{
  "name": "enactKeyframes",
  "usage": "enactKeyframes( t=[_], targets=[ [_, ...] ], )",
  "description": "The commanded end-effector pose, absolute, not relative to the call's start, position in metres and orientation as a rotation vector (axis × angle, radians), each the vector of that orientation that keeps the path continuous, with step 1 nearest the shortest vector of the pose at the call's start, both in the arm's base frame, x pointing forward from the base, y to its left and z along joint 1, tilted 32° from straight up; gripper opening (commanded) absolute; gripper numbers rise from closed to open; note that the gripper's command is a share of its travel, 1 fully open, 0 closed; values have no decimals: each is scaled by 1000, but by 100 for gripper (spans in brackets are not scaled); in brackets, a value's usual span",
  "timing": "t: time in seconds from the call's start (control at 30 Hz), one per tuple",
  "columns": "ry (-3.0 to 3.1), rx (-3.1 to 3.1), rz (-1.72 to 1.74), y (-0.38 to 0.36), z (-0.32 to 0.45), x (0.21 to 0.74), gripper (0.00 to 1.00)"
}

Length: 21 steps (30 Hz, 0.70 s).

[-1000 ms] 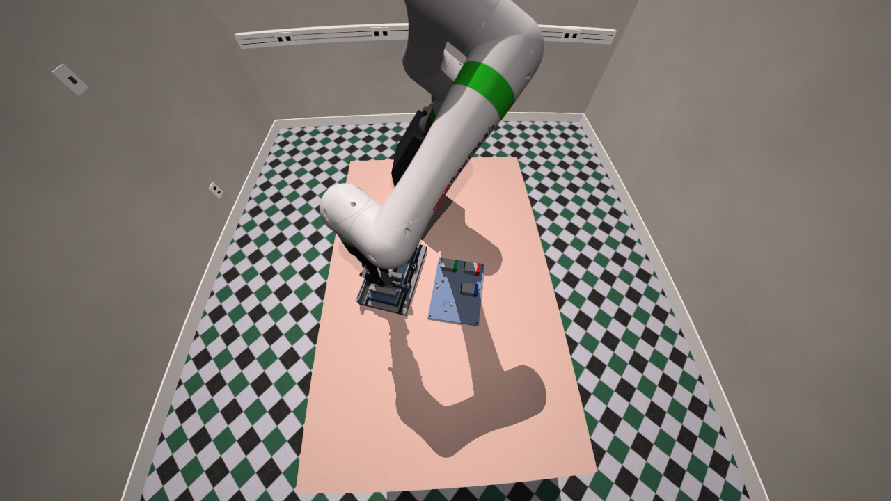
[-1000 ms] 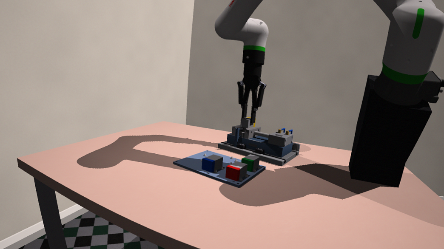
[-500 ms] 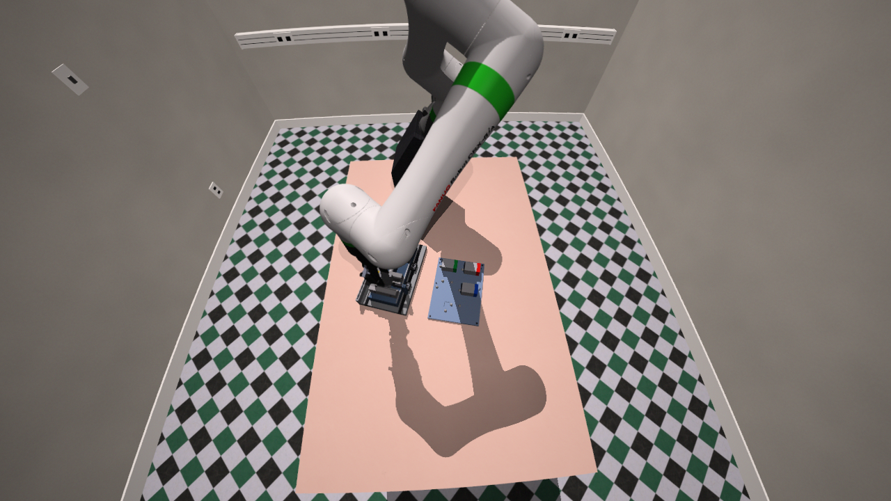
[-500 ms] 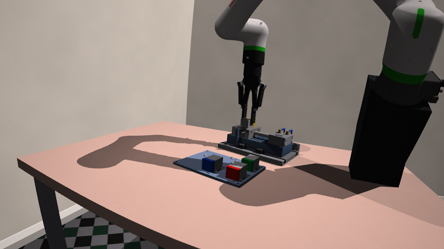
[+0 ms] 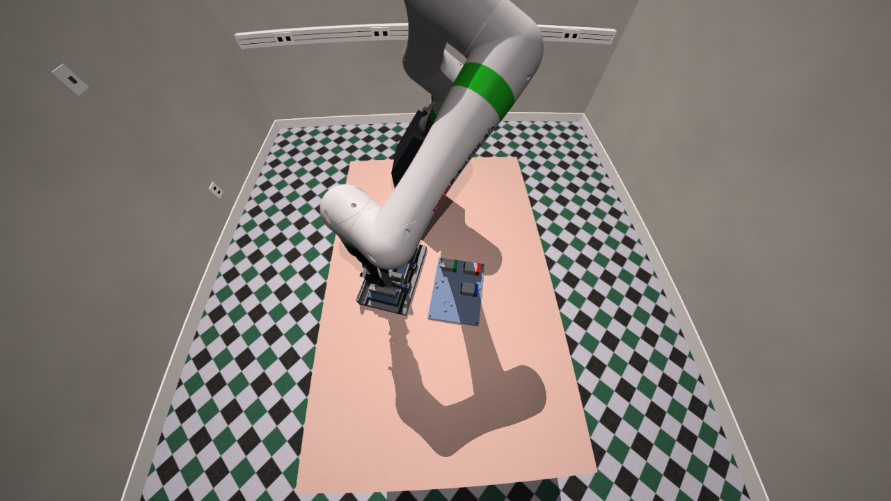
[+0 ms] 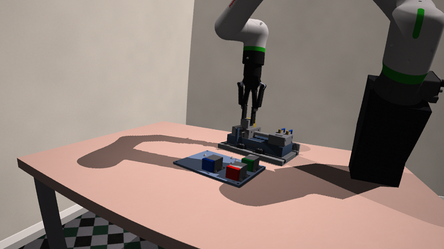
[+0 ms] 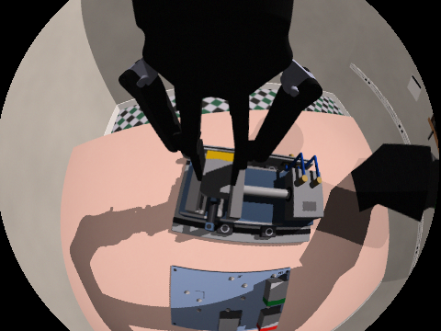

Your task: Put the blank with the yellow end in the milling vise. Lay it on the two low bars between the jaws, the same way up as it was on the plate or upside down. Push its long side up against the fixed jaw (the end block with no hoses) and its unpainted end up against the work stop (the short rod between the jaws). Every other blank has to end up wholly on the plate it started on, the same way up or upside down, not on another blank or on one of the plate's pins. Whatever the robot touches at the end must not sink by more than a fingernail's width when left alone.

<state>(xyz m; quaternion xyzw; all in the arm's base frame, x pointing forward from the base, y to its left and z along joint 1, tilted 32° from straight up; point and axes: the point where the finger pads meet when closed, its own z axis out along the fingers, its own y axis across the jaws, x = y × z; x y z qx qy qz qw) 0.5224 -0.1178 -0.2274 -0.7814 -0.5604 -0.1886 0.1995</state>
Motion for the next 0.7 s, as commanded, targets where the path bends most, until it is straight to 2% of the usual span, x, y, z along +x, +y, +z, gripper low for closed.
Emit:
enactKeyframes(
  t=[0.0,0.67],
  targets=[
    [-1568,-2186,-528,-119,-227,523,10],
    [-1568,-2186,-528,-118,-228,523,10]
  ],
)
